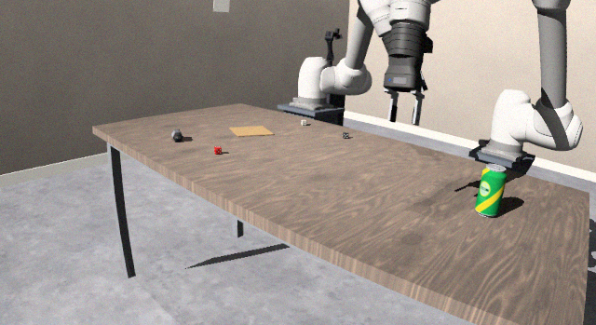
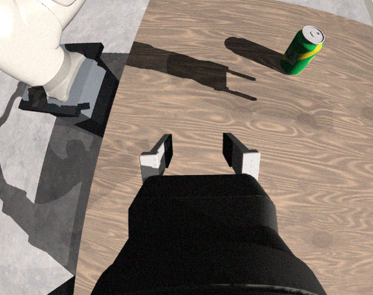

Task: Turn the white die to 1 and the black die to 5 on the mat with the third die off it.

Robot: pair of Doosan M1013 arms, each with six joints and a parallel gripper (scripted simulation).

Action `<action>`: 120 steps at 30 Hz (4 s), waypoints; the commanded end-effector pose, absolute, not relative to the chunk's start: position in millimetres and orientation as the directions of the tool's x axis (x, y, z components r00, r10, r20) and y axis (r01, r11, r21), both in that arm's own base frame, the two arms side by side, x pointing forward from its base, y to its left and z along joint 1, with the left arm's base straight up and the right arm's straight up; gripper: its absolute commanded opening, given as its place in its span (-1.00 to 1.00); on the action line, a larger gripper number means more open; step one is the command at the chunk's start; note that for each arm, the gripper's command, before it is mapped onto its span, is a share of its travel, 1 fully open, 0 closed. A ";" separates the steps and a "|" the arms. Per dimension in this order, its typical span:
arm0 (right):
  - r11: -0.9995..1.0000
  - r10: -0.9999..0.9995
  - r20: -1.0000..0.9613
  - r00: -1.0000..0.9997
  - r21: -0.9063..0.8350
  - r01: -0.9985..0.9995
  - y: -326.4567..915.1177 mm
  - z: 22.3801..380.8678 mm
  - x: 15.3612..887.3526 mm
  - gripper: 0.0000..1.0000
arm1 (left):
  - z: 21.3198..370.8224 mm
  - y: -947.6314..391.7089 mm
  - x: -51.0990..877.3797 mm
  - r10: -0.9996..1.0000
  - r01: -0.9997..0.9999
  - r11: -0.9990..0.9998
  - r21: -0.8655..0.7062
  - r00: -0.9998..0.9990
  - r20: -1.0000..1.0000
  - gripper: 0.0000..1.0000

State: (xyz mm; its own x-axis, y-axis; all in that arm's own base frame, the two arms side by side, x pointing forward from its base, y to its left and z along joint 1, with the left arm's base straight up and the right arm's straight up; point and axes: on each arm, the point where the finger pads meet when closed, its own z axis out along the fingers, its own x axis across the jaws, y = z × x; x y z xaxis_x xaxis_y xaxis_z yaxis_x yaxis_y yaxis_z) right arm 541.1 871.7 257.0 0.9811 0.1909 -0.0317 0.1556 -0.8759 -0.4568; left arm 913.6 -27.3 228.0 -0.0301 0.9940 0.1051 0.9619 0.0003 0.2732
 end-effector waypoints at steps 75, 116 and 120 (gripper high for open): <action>-0.875 0.191 -0.031 0.981 -0.458 0.156 871.9 258.6 541.1 1.00 | 155.7 446.9 469.5 0.678 0.643 0.727 -0.241 -0.728 0.102 1.00; -0.875 0.191 -0.031 0.981 -0.458 0.156 871.9 258.6 541.1 1.00 | 156.0 342.0 -34.2 -0.037 -0.057 0.730 -0.681 -0.998 0.043 1.00; -0.875 0.191 -0.031 0.981 -0.458 0.156 871.9 258.6 541.1 1.00 | 156.8 335.9 -39.4 -0.053 -0.067 0.722 -0.688 -0.998 0.042 1.00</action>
